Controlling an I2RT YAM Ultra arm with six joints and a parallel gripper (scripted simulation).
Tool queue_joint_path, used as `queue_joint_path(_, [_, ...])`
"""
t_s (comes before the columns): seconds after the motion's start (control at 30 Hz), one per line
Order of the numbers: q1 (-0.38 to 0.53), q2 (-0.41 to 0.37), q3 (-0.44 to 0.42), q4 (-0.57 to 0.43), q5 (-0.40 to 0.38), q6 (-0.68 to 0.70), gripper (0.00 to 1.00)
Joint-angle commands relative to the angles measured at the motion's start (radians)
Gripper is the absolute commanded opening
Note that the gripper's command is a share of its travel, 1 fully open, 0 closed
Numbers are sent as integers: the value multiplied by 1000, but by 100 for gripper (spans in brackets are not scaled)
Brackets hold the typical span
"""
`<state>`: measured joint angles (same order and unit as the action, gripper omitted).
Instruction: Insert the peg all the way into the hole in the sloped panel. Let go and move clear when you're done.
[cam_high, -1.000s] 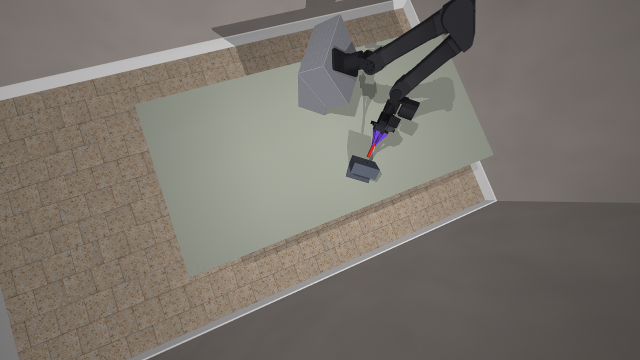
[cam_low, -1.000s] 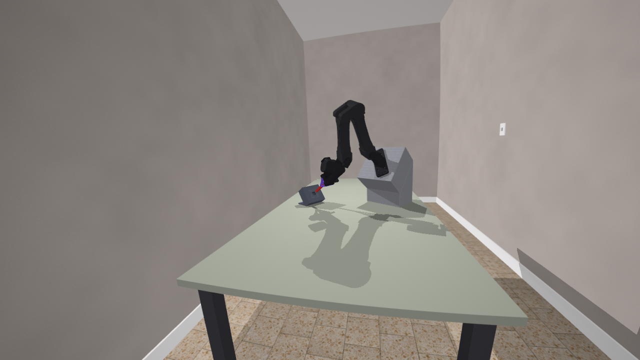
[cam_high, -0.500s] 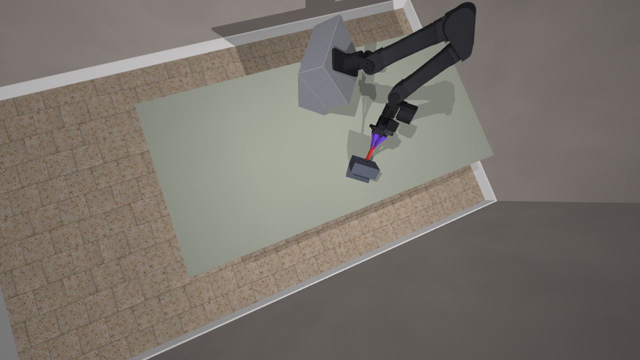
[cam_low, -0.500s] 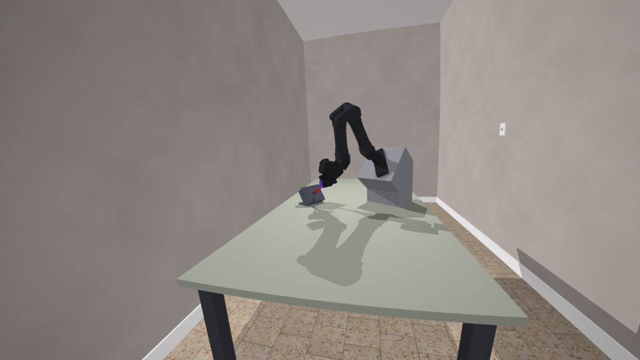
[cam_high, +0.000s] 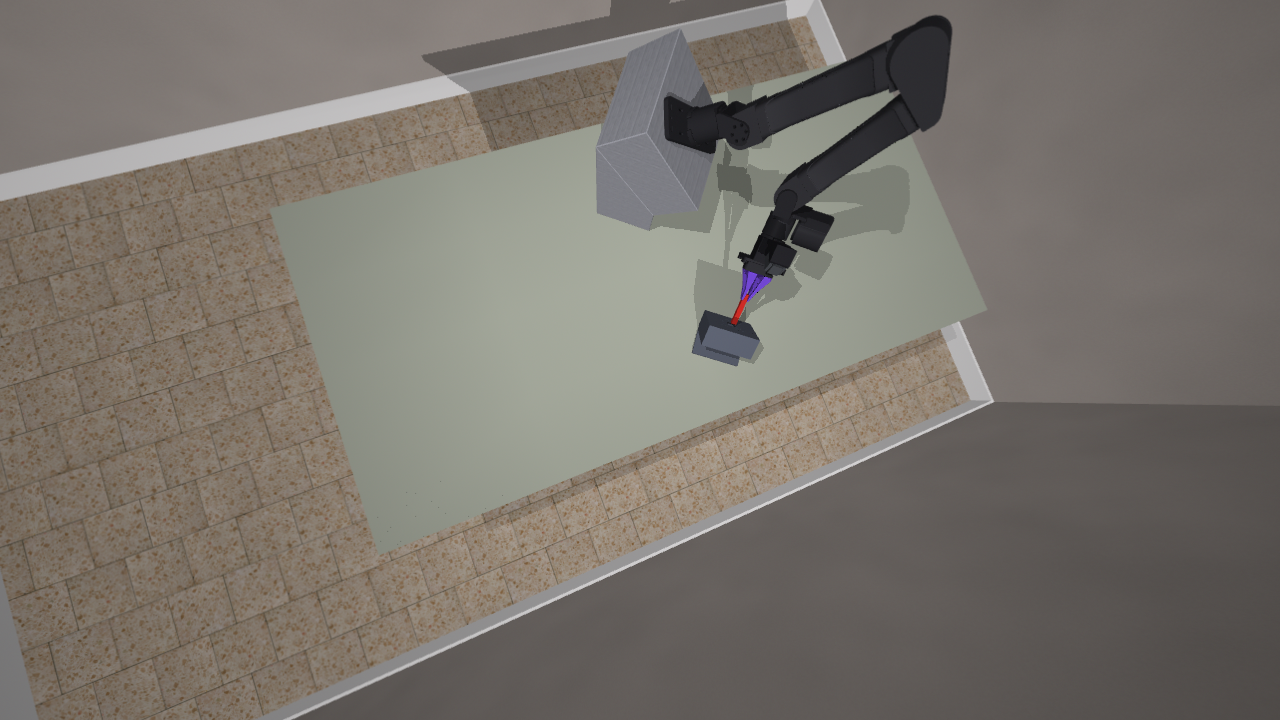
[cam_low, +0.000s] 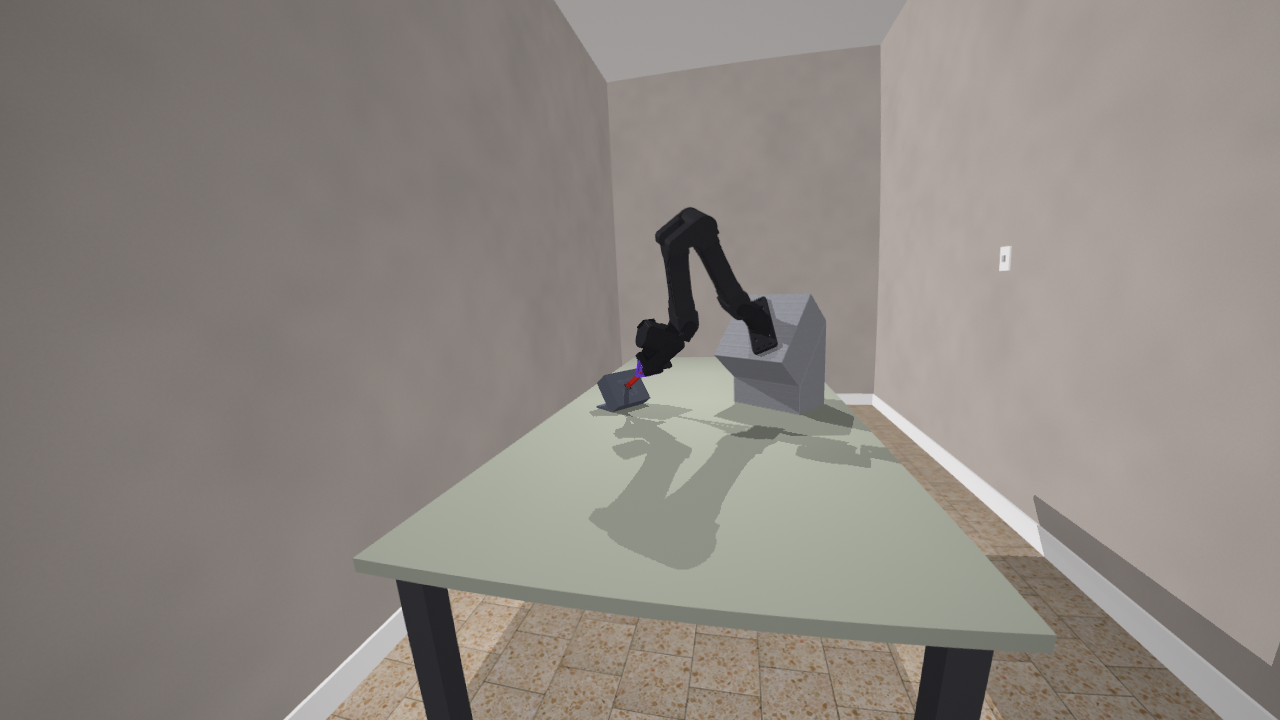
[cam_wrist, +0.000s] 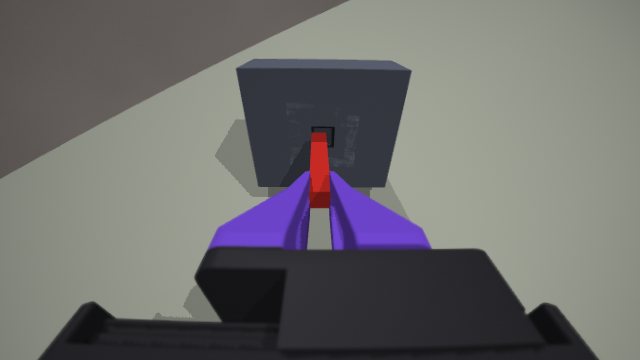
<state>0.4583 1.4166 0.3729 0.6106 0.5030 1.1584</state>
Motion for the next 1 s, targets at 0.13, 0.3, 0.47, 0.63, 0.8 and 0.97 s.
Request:
queue_joint_path(0.13, [-6,-12,-10,5,12,-1,0])
queue_joint_path(0.3, [0,-25,-21,2,17,1,0])
queue_joint_path(0.47, [11,-46,-41,-1,27,6,0])
queue_joint_path(0.63, [11,-43,-51,10,27,6,0])
queue_joint_path(0.8, [-1,-22,-44,28,16,1,0])
queue_joint_path(0.97, [-2,-20,-55,40,16,1,0])
